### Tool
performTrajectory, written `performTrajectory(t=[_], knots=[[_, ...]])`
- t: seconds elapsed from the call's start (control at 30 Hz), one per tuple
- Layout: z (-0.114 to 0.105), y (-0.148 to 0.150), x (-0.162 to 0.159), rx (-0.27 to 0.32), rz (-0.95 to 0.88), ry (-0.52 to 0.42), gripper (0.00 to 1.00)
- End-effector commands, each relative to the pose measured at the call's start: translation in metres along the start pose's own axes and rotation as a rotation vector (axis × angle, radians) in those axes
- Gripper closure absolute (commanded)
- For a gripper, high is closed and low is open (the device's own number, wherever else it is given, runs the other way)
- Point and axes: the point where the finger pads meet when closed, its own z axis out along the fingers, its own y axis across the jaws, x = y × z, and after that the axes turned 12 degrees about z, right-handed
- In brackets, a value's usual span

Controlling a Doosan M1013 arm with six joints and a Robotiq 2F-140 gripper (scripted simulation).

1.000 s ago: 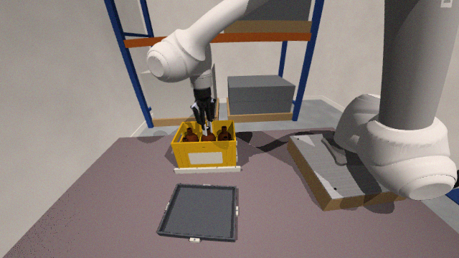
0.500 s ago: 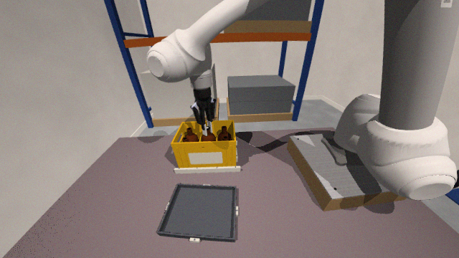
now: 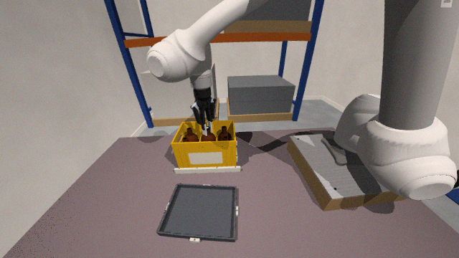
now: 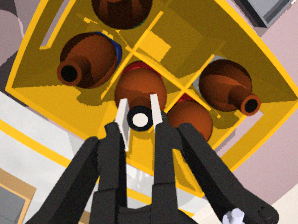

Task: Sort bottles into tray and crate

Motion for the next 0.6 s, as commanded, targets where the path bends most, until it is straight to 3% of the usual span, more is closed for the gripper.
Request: performTrajectory(t=[0.0, 0.43, 0.57], knots=[[0.0, 0.0, 0.0, 0.0, 0.0, 0.0, 1.0], [0.0, 0.0, 0.0, 0.0, 0.0, 0.0, 1.0], [-0.013, 0.0, 0.0, 0.0, 0.0, 0.0, 1.0]])
